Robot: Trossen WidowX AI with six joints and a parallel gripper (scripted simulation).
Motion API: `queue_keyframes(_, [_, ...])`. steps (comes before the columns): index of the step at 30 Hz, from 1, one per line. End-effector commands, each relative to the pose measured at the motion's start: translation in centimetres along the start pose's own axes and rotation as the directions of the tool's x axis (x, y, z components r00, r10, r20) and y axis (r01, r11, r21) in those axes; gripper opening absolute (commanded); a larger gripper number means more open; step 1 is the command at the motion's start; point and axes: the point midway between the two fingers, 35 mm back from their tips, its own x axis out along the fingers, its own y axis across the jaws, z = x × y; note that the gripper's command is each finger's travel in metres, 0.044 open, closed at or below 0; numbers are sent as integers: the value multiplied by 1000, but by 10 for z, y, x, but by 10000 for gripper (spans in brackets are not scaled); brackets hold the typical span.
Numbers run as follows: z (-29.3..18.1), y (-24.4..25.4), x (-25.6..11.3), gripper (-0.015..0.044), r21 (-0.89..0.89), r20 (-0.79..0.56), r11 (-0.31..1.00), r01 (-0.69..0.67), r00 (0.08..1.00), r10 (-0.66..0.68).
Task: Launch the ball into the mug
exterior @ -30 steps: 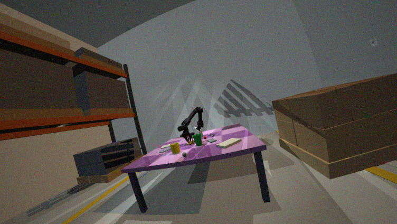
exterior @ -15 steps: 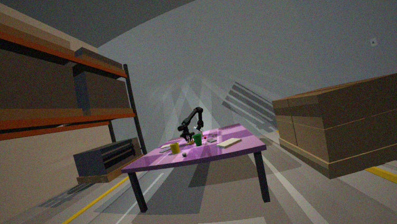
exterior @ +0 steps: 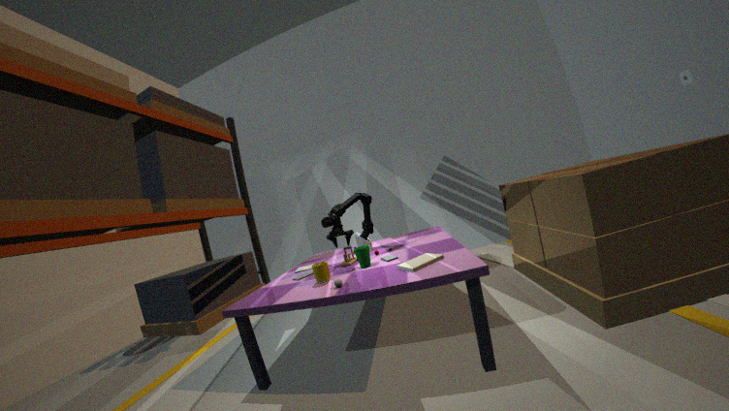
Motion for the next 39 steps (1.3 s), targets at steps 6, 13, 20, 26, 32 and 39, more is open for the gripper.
queue_keyframes(6, [1, -2, -60, 440, 2, 6, 1000, 3, 1000, -3])
queue_keyframes(13, [-21, 61, -17, 300, -48, -8, 999, 14, 1000, -14])
queue_keyframes(20, [-83, 131, 21, 300, -144, -6, 990, 11, 1000, -12])
queue_keyframes(26, [-149, 156, 54, 300, -226, -23, 974, -20, 1000, 15])
queue_keyframes(32, [-156, 164, 57, 300, -235, -26, 972, -25, 999, 20])
queue_keyframes(39, [-156, 164, 72, 300, -235, -27, 972, -26, 999, 20])
